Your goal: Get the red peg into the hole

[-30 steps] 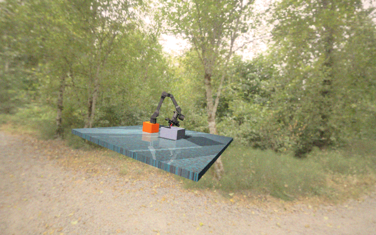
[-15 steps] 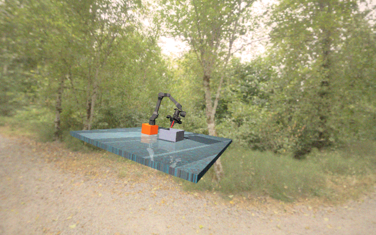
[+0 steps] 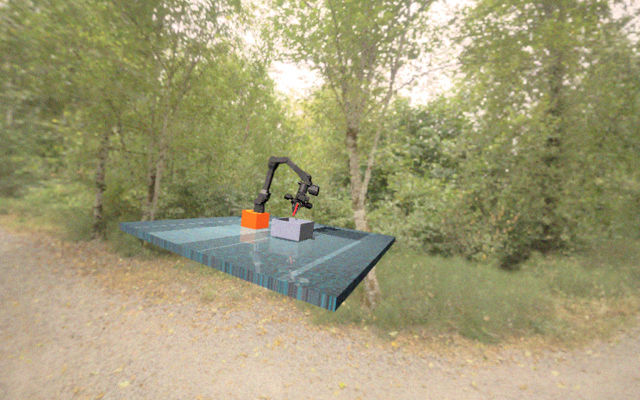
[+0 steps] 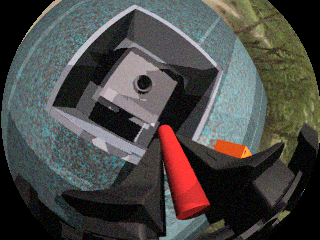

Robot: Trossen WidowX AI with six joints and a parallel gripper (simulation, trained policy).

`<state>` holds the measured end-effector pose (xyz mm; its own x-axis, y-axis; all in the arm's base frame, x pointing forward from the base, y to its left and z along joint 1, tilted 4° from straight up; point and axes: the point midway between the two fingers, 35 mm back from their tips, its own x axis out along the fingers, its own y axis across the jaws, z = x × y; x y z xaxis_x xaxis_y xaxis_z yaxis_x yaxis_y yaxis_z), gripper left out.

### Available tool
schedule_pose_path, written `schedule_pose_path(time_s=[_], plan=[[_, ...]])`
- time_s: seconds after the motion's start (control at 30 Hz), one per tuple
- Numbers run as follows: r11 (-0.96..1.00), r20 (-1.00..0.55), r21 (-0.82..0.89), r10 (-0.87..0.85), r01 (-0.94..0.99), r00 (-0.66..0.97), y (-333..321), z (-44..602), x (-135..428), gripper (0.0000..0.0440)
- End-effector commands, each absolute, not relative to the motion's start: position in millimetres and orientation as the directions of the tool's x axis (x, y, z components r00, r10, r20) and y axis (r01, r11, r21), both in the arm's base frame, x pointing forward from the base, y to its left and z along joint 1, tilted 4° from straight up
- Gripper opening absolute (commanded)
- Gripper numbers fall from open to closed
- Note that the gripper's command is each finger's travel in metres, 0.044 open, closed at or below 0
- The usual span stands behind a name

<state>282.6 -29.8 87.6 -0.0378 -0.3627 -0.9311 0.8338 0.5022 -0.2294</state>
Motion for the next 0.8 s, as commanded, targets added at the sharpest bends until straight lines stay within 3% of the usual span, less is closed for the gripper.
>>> schedule_pose_path(time_s=[0.0, 0.53, 0.6, 0.77], plan=[[0.496, -0.935, -0.221, -0.354, 0.84, -0.036, -43.3, 85.4, 289.4, 0.0], [0.566, -0.964, -0.164, -0.264, 0.808, -0.01, -87.7, 51.4, 314.1, 0.0001], [0.582, -0.968, -0.162, -0.249, 0.797, -0.015, -88.9, 44.9, 314.2, 0.0022], [0.607, -0.977, -0.154, -0.213, 0.78, -0.027, -92.9, 31.2, 315.7, 0.0134]])
